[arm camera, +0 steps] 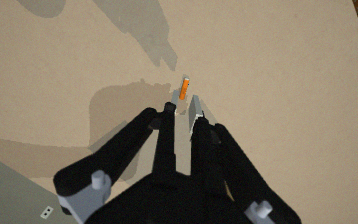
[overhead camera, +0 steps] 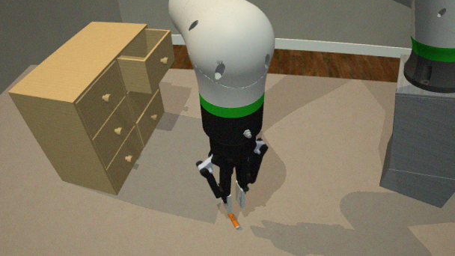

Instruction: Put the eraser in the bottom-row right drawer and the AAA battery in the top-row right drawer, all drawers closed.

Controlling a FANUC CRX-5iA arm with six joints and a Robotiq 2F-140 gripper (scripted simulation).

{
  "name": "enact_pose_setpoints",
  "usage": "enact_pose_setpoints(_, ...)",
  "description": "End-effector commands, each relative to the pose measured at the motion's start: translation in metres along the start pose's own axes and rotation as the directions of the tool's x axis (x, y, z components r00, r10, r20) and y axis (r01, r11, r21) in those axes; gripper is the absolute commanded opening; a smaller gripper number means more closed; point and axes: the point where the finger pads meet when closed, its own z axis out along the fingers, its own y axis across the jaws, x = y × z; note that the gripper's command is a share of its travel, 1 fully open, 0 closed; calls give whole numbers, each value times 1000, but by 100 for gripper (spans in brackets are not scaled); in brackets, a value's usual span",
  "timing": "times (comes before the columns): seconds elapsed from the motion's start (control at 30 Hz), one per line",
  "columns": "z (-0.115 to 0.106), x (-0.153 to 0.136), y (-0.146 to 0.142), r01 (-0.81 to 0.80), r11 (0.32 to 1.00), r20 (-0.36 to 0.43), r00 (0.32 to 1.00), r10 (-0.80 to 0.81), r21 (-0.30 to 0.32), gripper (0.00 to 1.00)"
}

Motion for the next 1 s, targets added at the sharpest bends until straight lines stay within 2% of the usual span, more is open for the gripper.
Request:
enact_pose_setpoints(0.0,0,0,0,0,1000,0,1000,0,0,15)
enact_pose_setpoints(0.43,13,0,0,0,1000,0,1000,0,0,15)
enact_pose_setpoints(0.97,48,0,1,0,1000,0,1000,0,0,15)
